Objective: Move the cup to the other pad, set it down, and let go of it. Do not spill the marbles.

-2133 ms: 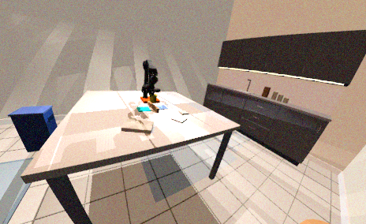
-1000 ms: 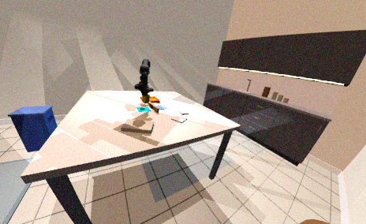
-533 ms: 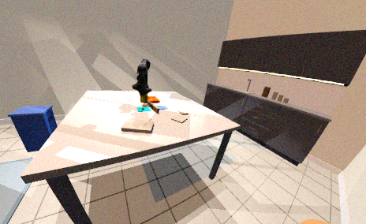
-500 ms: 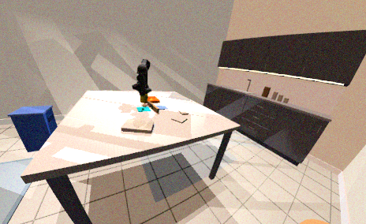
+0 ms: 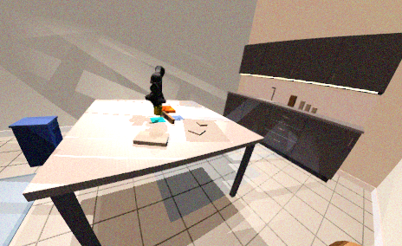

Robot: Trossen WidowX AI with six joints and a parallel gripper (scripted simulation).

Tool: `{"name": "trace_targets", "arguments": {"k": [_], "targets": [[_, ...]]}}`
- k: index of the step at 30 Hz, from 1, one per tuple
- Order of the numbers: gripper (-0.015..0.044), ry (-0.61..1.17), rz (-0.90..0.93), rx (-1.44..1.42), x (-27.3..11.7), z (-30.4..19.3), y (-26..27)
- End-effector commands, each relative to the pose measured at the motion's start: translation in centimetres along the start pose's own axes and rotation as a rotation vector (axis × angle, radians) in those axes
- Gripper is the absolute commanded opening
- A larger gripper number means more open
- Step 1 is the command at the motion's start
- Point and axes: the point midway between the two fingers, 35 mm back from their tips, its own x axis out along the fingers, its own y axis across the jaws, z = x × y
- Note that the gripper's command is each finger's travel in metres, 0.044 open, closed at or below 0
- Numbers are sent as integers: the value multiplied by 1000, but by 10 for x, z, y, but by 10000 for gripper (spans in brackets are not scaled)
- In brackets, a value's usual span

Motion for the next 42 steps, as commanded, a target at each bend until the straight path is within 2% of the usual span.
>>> {"name": "trace_targets", "arguments": {"k": [1, 25, 42], "targets": [[0, 9, -10, -4, 11, -1, -1], [0, 9, -10, -4, 42, -2, -3], [0, 5, -5, 0, 40, -1, -2]]}}
